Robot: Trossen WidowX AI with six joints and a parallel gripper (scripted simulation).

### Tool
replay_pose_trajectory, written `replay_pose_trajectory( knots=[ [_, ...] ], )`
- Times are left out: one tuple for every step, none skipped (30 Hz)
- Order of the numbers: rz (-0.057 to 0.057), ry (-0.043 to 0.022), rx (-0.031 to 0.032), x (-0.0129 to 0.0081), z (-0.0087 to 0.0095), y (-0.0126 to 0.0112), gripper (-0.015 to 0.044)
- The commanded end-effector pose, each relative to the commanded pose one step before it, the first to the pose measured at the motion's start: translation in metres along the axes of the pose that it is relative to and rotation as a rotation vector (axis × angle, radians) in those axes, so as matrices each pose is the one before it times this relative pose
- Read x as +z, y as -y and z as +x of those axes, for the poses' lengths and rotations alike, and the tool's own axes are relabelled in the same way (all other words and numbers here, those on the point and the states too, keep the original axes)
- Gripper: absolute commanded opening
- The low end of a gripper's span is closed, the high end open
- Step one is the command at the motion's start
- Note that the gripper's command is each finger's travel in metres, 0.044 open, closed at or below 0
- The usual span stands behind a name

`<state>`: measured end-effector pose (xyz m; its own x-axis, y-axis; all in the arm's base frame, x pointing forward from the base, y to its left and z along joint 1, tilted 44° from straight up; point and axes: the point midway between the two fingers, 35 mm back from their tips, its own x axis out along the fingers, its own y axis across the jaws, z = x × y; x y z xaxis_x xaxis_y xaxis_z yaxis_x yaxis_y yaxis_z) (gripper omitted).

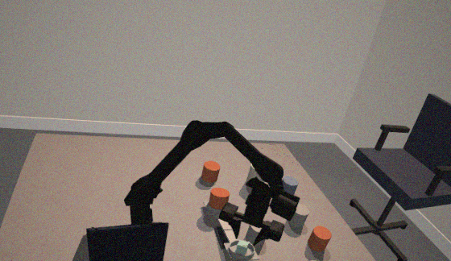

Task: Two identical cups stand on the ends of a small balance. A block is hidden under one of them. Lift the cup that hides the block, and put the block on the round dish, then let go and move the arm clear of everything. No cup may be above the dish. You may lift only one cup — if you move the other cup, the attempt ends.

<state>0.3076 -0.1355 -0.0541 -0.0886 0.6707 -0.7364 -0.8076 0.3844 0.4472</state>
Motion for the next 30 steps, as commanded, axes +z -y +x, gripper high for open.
replay_pose_trajectory(
  knots=[
    [0.0060, 0.00442, 0.00542, -0.00007, 0.00712, -0.00148, 0.0260],
    [0.0000, 0.00005, 0.00000, 0.00002, 0.00163, 0.00005, 0.0260],
    [0.0000, 0.00005, 0.00000, 0.00002, 0.00163, 0.00004, 0.0260],
    [0.0000, 0.00005, 0.00000, 0.00002, 0.00163, 0.00003, 0.0260],
    [0.0000, 0.00006, 0.00001, 0.00002, 0.00162, 0.00002, 0.0260],
    [0.0000, 0.00006, 0.00001, 0.00002, 0.00162, 0.00001, 0.0260],
    [0.0000, 0.00006, 0.00002, 0.00002, 0.00162, 0.00000, 0.0260],
    [0.0000, 0.00006, 0.00002, 0.00001, 0.00162, -0.00001, 0.0260],
    [0.0000, 0.00006, 0.00002, 0.00001, 0.00162, -0.00002, 0.0260],
    [0.0000, 0.00007, 0.00003, 0.00001, 0.00162, -0.00003, 0.0260],
    [0.0000, 0.00007, 0.00003, 0.00001, 0.00162, -0.00004, 0.0260],
    [0.0000, 0.00007, 0.00003, 0.00001, 0.00162, -0.00005, 0.0260],
    [0.0000, 0.00007, 0.00004, 0.00001, 0.00161, -0.00006, 0.0260],
    [0.0000, 0.00008, 0.00004, 0.00001, 0.00161, -0.00007, 0.0260],
    [0.0000, 0.00008, 0.00004, 0.00001, 0.00161, -0.00008, 0.0260],
    [0.0000, 0.00008, 0.00005, 0.00001, 0.00162, -0.00009, 0.0260],
    [0.0000, 0.00008, 0.00005, 0.00000, 0.00161, -0.00010, 0.0260],
    [0.0000, 0.00007, 0.00004, 0.00000, 0.00129, -0.00009, 0.0260],
    [0.0000, 0.00004, 0.00003, 0.00000, 0.00078, -0.00005, 0.0260],
    [0.0000, 0.00001, 0.00001, 0.00000, 0.00026, -0.00002, 0.0260],
    [0.0000, 0.00000, 0.00000, 0.00000, 0.00000, 0.00000, 0.0234],
    [0.0000, 0.00000, 0.00000, 0.00000, 0.00000, 0.00000, 0.0208],
    [0.0000, 0.00000, 0.00000, 0.00000, 0.00000, 0.00000, 0.0181],
    [0.0000, 0.00000, 0.00000, 0.00000, 0.00000, 0.00000, 0.0175],
    [0.0000, 0.00000, 0.00000, 0.00000, 0.00000, 0.00000, 0.0168],
    [0.0000, 0.00000, 0.00000, 0.00000, 0.00000, 0.00000, 0.0161],
    [0.0000, 0.00000, 0.00000, 0.00000, 0.00000, 0.00000, 0.0155],
    [0.0000, 0.00000, 0.00000, 0.00000, 0.00000, 0.00000, 0.0148],
    [0.0000, 0.00000, 0.00000, 0.00000, 0.00000, 0.00000, 0.0141],
    [0.0000, 0.00000, 0.00000, 0.00000, 0.00000, 0.00000, 0.0135]
  ],
)
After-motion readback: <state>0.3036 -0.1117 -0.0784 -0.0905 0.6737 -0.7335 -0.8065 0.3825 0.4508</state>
